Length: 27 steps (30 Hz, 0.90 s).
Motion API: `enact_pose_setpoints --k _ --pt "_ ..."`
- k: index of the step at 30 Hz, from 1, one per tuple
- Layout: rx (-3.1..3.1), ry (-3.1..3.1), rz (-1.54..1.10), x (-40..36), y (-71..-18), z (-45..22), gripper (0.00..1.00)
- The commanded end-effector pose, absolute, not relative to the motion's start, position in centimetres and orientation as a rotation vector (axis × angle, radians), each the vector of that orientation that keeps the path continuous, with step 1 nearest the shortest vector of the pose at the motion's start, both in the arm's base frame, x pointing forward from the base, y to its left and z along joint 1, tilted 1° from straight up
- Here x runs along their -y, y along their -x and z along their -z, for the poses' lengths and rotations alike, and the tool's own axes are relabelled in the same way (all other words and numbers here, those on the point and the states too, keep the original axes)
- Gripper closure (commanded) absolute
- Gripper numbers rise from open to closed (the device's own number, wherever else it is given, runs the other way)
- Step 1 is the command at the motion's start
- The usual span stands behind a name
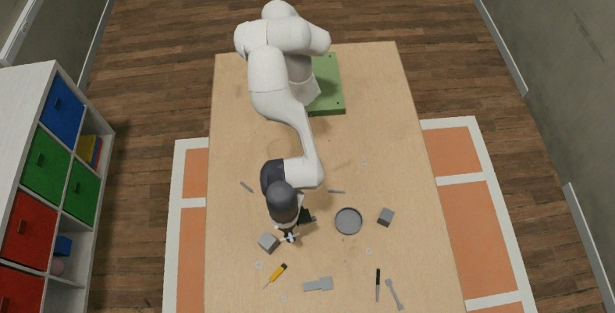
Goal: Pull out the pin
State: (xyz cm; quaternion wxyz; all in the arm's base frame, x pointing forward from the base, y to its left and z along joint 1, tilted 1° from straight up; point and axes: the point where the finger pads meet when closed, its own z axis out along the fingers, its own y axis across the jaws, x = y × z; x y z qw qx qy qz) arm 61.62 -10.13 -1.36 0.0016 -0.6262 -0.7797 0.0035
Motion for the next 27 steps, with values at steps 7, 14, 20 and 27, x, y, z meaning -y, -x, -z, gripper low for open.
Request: enact_pose_setpoints --k 7,14,20,27 --pt "2.459 1.941 -0.014 9.70 -61.42 1.46 0.90" --pt "2.463 1.935 -0.015 9.54 -61.35 1.46 0.90" --pt "2.466 1.932 -0.016 9.44 -61.31 1.45 0.90" --pt "2.468 1.930 -0.017 9.07 -61.23 1.45 0.90"
